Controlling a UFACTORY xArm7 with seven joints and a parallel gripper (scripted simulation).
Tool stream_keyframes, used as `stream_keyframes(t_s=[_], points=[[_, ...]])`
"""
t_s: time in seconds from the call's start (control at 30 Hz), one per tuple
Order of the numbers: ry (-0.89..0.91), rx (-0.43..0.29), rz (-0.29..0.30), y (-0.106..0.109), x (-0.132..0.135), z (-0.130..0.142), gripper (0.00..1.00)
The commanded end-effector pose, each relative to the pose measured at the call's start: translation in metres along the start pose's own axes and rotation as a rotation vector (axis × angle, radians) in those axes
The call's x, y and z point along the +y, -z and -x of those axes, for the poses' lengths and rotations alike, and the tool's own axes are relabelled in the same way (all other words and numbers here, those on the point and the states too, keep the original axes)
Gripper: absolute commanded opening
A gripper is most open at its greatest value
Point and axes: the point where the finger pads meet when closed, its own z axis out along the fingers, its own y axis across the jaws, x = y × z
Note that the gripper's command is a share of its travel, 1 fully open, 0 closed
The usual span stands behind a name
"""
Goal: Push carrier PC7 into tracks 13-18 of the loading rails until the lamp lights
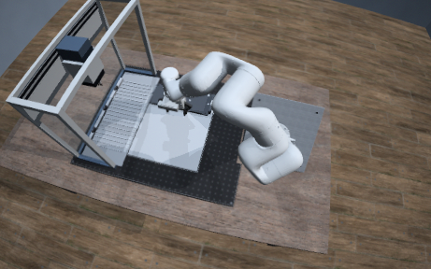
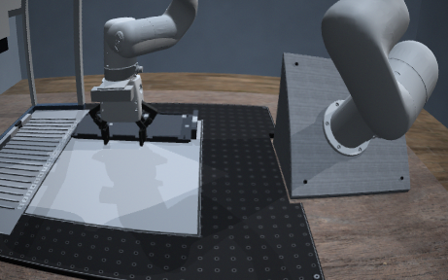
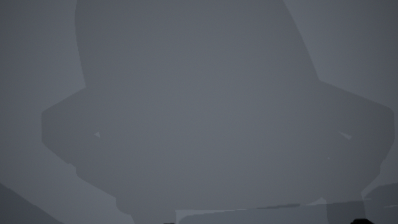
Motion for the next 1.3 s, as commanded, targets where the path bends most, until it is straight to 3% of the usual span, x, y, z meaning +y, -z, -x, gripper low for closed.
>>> stream_keyframes(t_s=[0.0, 1.27], points=[[-0.001, -0.004, 0.005, 0.003, 0.002, 0.005, 1.00], [-0.001, -0.004, 0.005, 0.003, 0.002, -0.005, 1.00]])
